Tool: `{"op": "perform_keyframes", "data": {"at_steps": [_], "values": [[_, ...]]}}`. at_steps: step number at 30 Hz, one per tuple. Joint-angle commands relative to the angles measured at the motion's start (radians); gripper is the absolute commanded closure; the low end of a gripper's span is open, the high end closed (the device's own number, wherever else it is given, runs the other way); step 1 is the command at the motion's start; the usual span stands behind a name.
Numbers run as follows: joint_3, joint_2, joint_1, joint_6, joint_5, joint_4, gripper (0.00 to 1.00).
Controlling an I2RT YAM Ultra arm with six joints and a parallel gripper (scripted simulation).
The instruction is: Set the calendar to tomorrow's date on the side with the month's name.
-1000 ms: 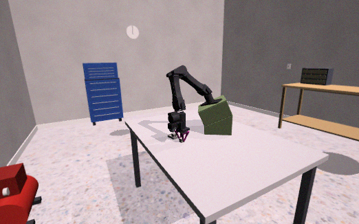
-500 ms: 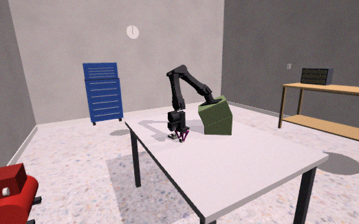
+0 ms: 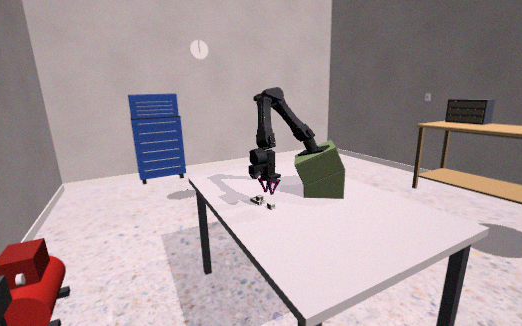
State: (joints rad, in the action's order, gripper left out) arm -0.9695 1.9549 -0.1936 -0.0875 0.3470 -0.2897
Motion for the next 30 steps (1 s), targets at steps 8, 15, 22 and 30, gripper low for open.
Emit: {"op": "perform_keyframes", "data": {"at_steps": [8,15,22,30], "values": [[-0.006,-0.061,-0.025,-0.035,0.008,-0.111,0.55],[-0.006,-0.061,-0.025,-0.035,0.009,-0.112,0.00],[-0.006,-0.061,-0.025,-0.035,0.009,-0.112,0.00],[-0.006,-0.061,-0.025,-0.035,0.009,-0.112,0.00]]}}
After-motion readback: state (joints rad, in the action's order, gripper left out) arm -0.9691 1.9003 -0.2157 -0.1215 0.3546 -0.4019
